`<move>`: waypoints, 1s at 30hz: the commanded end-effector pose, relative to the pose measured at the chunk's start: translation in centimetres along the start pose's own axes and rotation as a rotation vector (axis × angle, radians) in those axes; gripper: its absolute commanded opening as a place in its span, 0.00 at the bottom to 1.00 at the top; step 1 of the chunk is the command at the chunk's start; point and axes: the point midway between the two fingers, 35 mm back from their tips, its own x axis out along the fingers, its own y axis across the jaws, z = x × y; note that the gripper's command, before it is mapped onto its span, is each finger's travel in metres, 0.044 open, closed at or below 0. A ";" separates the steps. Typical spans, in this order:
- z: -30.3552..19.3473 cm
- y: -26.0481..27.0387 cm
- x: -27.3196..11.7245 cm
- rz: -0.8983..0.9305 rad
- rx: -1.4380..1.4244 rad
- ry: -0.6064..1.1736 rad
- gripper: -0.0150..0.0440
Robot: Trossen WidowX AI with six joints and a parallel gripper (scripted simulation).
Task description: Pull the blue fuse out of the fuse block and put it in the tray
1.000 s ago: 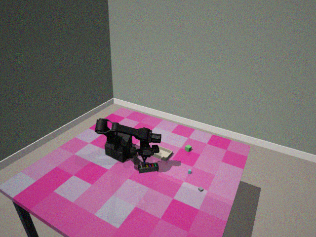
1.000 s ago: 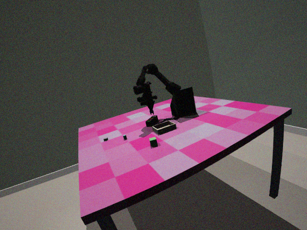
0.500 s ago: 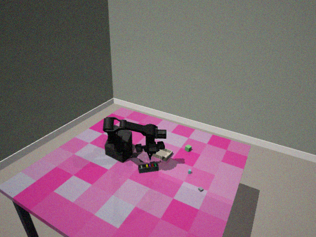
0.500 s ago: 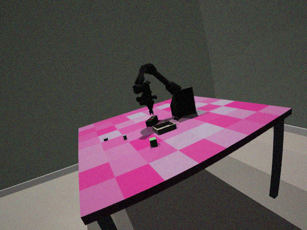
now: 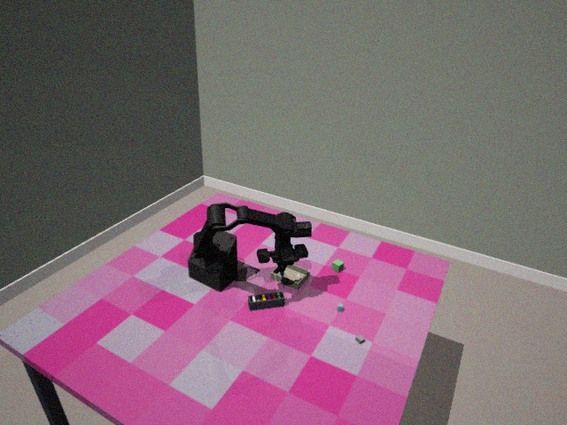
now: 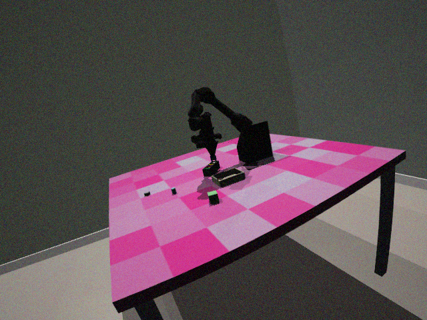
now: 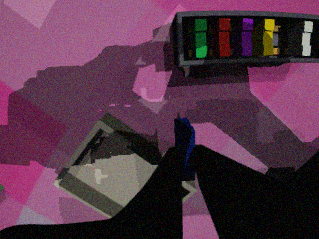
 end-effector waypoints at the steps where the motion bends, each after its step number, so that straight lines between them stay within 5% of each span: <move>1: -1.7 1.5 0.1 -0.002 0.004 0.006 0.25; 16: -8.1 5.9 0.9 -0.011 0.009 -0.002 0.25; 30: -8.4 6.1 2.4 -0.012 0.009 -0.003 0.25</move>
